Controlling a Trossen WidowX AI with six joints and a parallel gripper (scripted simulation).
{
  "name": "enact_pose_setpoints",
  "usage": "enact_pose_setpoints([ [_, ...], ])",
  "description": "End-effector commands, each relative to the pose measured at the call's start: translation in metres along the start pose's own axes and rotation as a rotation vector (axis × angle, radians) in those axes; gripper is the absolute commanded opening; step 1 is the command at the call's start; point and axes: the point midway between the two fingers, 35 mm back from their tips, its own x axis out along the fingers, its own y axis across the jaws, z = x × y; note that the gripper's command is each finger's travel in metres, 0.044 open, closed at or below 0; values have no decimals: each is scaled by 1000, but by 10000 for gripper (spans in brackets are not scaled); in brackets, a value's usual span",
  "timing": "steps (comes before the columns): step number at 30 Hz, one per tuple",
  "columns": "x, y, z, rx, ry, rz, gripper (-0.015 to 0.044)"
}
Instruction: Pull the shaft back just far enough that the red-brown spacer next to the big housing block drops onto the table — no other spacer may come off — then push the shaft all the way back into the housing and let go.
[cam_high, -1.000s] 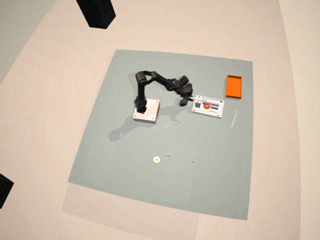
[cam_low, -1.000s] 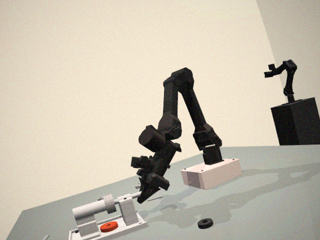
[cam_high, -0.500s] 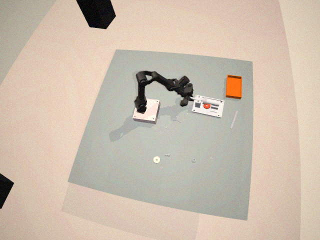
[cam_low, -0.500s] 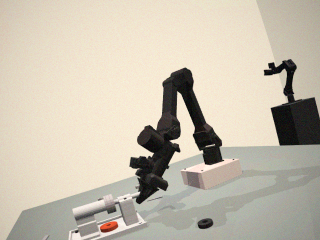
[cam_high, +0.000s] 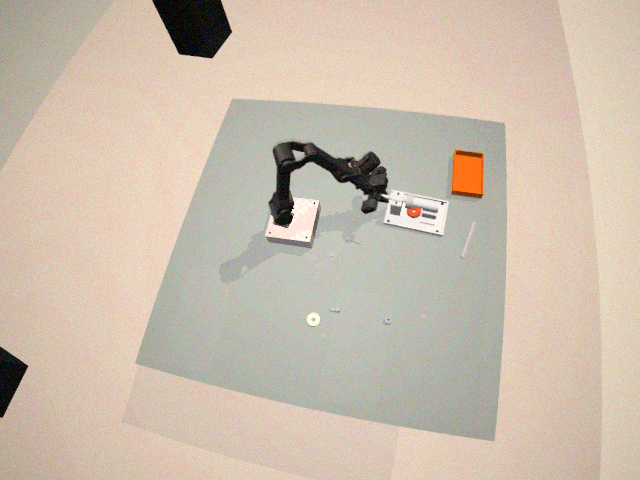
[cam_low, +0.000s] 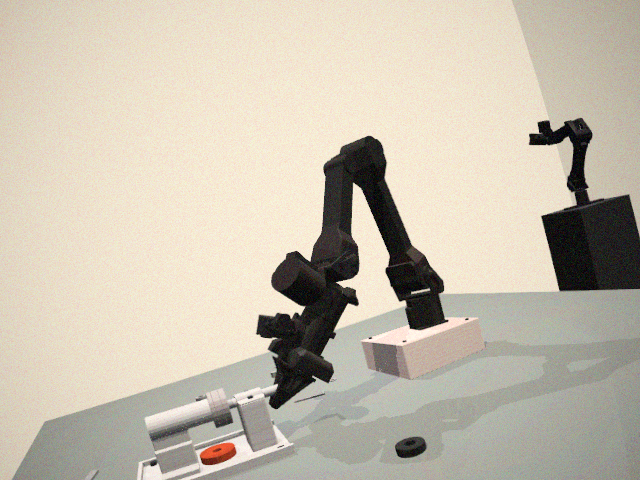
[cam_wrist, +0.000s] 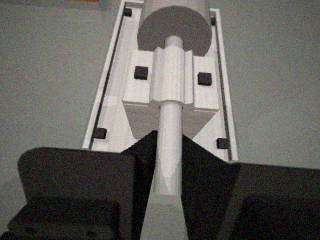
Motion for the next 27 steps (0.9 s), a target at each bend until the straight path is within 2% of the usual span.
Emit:
enact_pose_setpoints([
  [1, 1, 0, 3, 0, -4, 0, 0],
  [23, 4, 0, 7, 0, -5, 0, 0],
  [27, 3, 0, 2, -3, 3, -1, 105],
])
